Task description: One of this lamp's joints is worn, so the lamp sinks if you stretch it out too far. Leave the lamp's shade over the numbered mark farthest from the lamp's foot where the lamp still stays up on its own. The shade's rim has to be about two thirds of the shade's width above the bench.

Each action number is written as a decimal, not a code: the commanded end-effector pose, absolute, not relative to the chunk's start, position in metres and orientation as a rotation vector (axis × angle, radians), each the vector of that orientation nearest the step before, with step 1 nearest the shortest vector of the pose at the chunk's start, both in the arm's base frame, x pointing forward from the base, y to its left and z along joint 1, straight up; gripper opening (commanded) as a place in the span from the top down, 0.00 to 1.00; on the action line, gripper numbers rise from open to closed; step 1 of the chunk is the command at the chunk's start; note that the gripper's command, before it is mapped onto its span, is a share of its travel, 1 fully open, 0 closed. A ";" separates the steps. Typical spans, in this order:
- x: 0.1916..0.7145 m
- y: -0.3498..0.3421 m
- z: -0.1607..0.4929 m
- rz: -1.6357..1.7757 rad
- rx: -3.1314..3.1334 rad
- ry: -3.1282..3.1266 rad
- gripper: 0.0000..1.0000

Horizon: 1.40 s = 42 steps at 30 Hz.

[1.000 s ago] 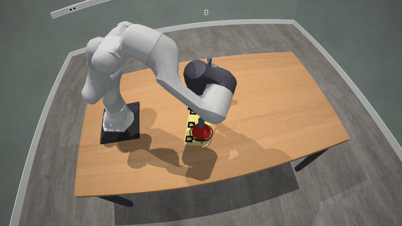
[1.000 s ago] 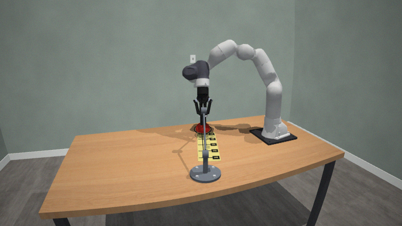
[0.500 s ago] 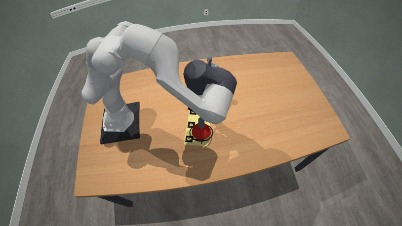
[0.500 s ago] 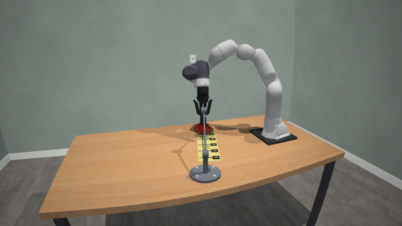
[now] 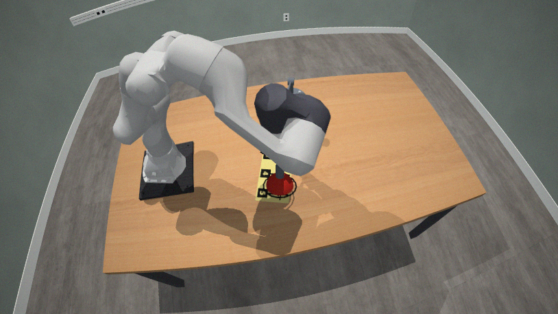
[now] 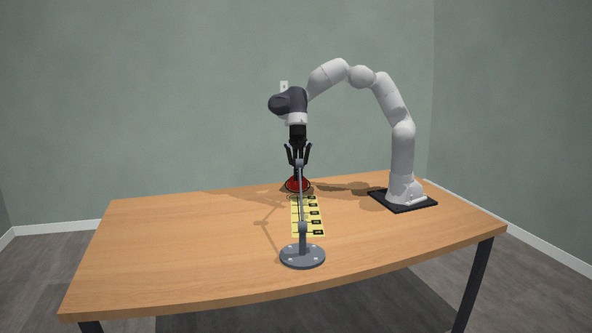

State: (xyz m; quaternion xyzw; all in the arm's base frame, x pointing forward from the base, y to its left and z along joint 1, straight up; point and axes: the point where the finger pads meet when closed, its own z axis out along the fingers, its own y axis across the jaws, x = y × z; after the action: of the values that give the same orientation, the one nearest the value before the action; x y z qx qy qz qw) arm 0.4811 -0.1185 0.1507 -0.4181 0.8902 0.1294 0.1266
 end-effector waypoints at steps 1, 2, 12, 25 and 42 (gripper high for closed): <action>0.475 -0.153 0.154 0.327 -1.508 2.416 0.90; 0.475 -0.153 0.154 0.328 -1.507 2.416 0.90; 0.473 -0.156 0.148 0.339 -1.498 2.422 0.90; 0.472 -0.159 0.145 0.348 -1.488 2.429 0.90; 0.473 -0.156 0.145 0.367 -1.425 2.469 0.00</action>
State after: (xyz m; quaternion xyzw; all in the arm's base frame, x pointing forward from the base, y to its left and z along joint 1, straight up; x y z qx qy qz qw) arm 0.4734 -0.1602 0.1461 -0.3849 0.9048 0.1328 0.1247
